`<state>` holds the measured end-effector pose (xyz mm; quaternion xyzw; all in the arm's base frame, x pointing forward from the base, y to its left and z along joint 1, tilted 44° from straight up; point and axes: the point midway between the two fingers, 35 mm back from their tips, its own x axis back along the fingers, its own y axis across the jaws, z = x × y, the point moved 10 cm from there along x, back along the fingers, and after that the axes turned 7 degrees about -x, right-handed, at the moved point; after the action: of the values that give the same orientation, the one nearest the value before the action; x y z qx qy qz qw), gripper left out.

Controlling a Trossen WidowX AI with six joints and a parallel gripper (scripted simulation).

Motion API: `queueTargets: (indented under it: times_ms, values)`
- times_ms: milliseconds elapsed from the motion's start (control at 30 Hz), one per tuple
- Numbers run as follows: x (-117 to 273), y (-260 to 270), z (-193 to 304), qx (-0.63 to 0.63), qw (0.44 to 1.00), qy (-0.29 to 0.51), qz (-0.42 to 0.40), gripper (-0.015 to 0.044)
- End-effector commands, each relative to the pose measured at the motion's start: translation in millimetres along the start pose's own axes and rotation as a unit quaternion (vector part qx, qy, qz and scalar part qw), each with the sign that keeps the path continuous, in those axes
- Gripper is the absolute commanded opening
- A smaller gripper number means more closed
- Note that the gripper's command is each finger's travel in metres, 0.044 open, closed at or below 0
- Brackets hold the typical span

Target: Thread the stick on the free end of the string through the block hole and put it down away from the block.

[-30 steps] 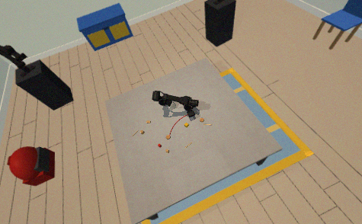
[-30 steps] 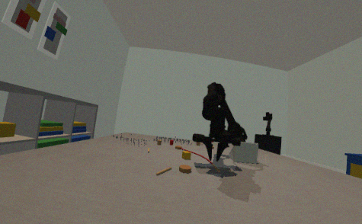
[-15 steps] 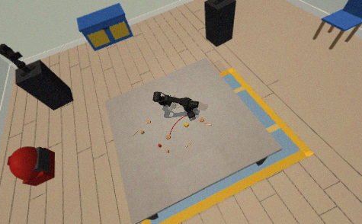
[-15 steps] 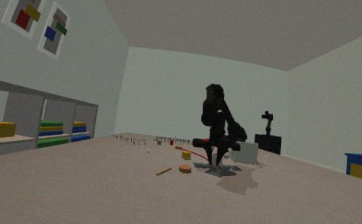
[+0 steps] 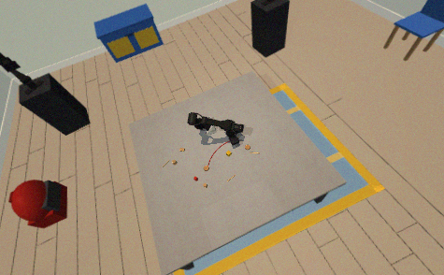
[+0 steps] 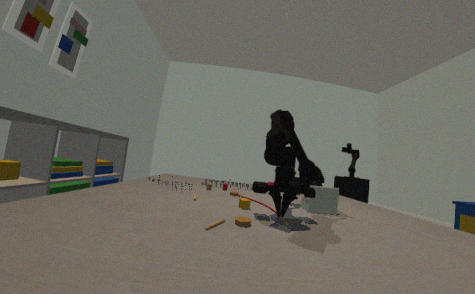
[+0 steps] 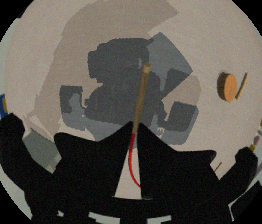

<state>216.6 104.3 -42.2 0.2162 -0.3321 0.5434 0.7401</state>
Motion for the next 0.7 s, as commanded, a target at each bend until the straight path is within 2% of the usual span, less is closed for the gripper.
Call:
queueTargets:
  times_ms: [0,667]
  values:
    - [3.9,-0.4,-0.4,-0.001,1.000,-0.001,0.000,0.0000]
    - [29.1,-1.2,-1.5,-0.001,1.000,-0.002,0.000,0.0000]
